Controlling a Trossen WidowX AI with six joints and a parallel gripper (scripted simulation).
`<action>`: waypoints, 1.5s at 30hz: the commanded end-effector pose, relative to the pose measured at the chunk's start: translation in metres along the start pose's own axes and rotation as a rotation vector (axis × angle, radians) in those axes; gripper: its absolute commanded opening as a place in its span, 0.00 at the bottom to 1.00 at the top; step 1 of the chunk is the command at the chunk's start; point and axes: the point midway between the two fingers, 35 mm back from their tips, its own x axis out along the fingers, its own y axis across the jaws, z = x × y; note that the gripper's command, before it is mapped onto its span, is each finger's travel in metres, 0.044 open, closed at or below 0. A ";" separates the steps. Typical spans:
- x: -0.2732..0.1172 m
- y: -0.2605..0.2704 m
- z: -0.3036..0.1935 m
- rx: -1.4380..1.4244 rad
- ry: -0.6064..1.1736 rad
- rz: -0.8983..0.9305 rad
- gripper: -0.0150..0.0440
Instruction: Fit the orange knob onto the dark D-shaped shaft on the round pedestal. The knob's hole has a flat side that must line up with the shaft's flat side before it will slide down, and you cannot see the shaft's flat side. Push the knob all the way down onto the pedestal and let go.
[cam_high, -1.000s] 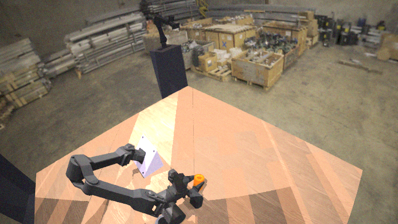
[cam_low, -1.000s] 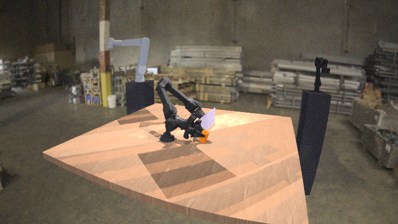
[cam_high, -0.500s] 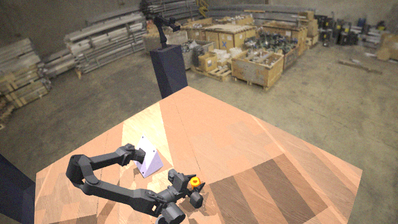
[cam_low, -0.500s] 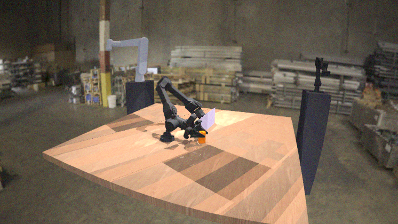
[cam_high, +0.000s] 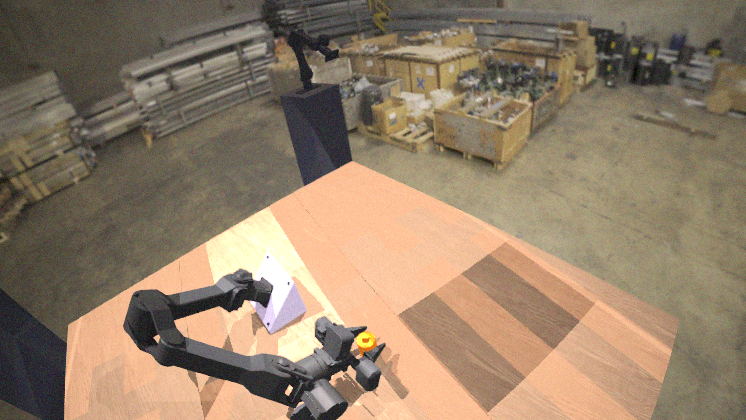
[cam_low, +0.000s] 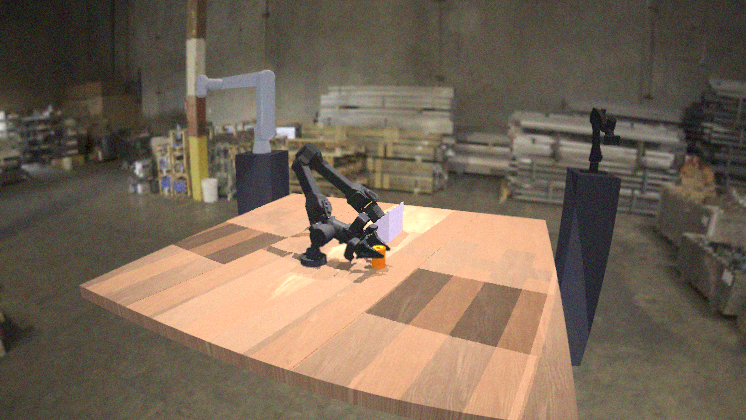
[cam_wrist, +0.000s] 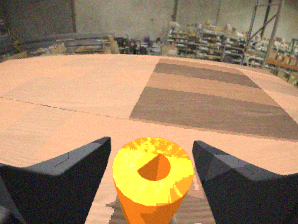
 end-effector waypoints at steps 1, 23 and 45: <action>0.000 0.000 0.000 0.000 -0.002 -0.001 0.87; -0.024 0.000 0.077 0.006 0.011 0.006 1.00; -0.026 0.001 0.102 -0.008 1.240 0.002 1.00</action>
